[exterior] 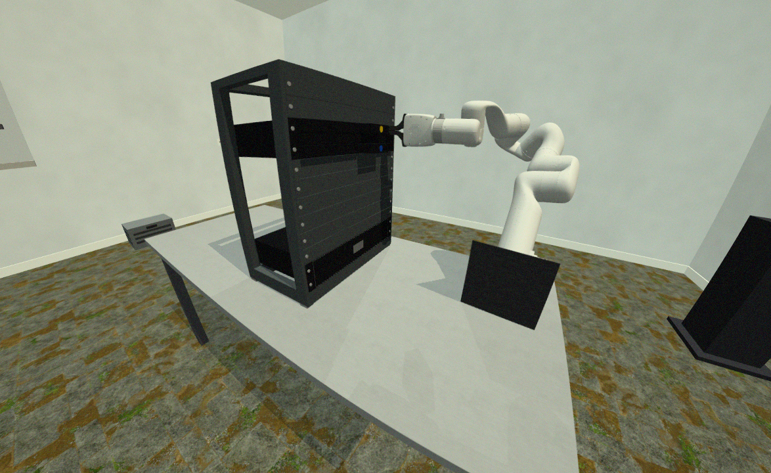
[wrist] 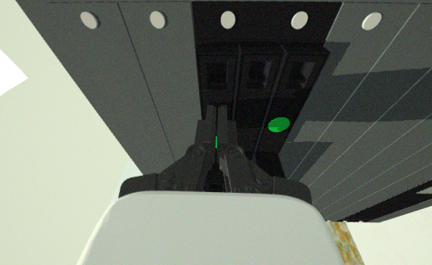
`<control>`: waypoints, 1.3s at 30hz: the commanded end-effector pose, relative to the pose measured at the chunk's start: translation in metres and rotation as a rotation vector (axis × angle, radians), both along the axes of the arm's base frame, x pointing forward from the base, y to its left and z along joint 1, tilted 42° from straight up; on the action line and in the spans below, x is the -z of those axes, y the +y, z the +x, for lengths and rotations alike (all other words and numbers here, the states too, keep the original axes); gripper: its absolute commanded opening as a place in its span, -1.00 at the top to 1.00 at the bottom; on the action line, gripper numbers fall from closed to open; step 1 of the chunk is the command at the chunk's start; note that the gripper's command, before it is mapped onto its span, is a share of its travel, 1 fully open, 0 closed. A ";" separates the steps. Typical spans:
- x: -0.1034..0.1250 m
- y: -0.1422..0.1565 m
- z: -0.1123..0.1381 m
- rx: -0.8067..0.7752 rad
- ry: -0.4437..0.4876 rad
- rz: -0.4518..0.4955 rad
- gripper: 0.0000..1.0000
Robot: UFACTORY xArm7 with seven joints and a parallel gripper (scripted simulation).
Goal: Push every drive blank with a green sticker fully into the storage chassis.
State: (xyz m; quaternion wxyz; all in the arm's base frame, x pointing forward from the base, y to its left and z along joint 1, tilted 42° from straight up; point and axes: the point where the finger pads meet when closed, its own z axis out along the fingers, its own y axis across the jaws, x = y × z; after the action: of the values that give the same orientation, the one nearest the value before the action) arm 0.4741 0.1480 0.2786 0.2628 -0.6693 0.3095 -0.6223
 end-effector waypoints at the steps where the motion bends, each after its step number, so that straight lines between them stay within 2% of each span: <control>1: -0.001 0.001 0.001 -0.002 -0.003 0.001 1.00; 19: -0.002 0.001 -0.001 -0.002 -0.003 0.001 1.00; 24: -0.003 0.002 -0.020 -0.002 -0.003 0.001 1.00; 32: -0.007 0.003 -0.066 -0.002 -0.003 0.001 1.00; 34: -0.007 0.003 -0.066 -0.002 -0.003 0.001 1.00; 39: -0.009 0.004 -0.086 -0.002 -0.003 0.001 1.00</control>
State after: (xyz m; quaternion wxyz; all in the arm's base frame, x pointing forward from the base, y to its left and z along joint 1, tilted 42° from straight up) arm 0.4001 0.1512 0.2844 0.2633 -0.6687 0.3085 -0.6231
